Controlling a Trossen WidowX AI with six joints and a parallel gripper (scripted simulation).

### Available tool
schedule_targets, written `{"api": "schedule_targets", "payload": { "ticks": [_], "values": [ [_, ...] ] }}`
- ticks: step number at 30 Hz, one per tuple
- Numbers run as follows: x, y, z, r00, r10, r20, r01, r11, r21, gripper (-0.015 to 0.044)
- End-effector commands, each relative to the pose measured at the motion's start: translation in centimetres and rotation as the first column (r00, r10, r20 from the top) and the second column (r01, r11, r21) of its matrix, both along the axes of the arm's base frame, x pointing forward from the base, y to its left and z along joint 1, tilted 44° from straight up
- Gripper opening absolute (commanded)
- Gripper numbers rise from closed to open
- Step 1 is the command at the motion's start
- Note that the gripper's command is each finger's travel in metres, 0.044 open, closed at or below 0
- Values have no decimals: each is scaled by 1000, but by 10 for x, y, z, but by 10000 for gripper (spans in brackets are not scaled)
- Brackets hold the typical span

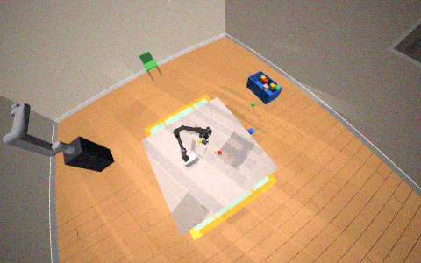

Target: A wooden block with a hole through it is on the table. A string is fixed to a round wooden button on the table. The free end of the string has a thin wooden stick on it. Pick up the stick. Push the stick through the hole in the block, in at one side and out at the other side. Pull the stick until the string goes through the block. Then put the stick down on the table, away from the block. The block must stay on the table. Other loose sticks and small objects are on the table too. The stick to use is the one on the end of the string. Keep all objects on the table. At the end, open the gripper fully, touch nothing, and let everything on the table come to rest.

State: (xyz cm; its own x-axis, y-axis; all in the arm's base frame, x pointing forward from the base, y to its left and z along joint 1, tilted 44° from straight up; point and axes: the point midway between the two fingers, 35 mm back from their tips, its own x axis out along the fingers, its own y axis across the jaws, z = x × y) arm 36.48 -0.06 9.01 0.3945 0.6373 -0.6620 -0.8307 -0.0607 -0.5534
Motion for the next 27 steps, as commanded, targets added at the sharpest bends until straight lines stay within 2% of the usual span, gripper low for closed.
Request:
{"api": "schedule_targets", "payload": {
  "ticks": [1,6,26,27],
  "values": [
    [-58,45,15,984,124,-126,-124,992,8,440],
    [-96,67,25,960,199,-199,-199,980,21,440],
    [-95,67,26,960,199,-199,-199,980,21,440],
    [-95,67,26,960,199,-199,-199,980,21,414]
  ]
}}
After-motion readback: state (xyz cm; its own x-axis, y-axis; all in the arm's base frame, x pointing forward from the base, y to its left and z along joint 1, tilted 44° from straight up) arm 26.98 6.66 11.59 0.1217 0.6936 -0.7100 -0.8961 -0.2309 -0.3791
